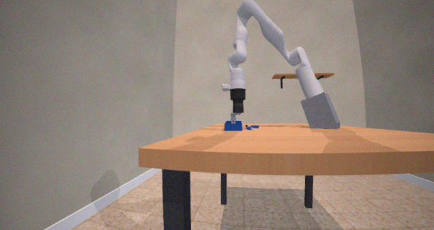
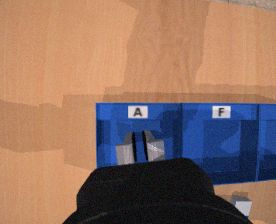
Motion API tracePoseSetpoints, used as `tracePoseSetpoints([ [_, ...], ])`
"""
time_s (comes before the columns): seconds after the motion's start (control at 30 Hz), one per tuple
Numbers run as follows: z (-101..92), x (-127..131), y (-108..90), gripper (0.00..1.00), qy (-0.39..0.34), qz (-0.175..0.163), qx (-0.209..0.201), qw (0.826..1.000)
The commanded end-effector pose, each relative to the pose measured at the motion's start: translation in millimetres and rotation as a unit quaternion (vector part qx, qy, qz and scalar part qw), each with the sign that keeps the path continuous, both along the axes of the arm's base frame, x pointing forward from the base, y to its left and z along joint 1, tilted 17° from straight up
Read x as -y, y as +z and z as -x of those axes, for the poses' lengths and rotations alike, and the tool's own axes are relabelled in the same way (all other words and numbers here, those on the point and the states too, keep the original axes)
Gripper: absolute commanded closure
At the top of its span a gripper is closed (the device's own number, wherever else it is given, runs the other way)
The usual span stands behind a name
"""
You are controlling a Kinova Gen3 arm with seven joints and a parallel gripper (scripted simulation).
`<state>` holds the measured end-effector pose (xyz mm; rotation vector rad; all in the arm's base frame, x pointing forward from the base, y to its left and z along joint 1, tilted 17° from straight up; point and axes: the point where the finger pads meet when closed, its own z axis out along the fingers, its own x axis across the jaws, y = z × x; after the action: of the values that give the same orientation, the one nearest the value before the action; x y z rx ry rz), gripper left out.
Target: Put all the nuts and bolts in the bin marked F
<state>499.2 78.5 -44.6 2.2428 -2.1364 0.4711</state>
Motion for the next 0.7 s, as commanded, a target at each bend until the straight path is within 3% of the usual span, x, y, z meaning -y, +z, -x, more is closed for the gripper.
tracePoseSetpoints([
  [0.0, -0.9, -3, 5.6, 0.69, 0.001, -0.002, 0.003, 1.000],
  [0.67, 4.3, -8, 28.5, 0.69, 0.001, -0.002, 0.003, 1.000],
])
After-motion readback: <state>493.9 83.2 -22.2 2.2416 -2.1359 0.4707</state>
